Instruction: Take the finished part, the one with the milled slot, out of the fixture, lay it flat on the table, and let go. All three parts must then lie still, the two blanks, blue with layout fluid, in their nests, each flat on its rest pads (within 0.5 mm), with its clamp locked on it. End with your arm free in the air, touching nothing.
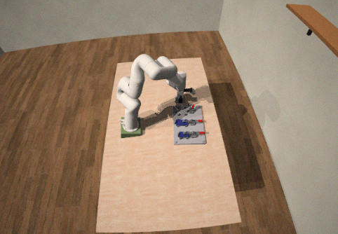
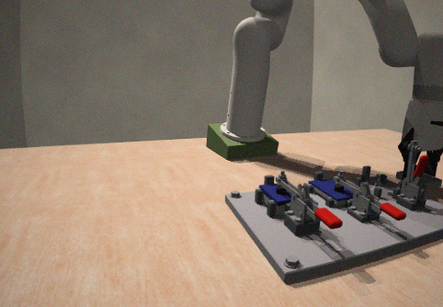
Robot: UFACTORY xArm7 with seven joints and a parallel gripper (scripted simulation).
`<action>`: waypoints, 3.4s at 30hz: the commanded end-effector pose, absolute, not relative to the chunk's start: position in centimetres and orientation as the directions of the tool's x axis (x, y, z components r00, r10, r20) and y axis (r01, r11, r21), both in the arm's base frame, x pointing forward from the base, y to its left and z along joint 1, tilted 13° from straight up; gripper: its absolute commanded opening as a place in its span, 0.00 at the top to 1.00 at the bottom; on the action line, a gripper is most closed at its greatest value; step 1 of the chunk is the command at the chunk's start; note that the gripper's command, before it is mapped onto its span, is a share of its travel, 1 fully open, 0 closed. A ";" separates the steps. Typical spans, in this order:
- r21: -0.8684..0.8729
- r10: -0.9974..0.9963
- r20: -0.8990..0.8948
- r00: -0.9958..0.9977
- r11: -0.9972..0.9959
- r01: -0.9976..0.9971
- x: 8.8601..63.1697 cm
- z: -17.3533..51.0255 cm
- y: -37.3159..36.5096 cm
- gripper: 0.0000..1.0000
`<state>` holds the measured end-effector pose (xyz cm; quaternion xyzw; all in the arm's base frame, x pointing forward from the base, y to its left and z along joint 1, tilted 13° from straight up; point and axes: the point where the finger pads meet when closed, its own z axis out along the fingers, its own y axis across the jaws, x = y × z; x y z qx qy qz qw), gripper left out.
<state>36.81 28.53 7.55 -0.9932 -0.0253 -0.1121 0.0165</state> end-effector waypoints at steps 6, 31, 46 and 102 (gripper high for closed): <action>-0.030 0.047 0.226 0.973 -0.998 0.055 37.0 7.3 28.7 1.00; -0.030 0.046 0.226 0.973 -0.998 0.055 37.0 7.3 28.7 1.00; -0.030 0.046 0.226 0.973 -0.998 0.055 37.0 7.0 28.7 1.00; -0.030 0.046 0.226 0.973 -0.998 0.055 37.2 6.6 28.7 0.05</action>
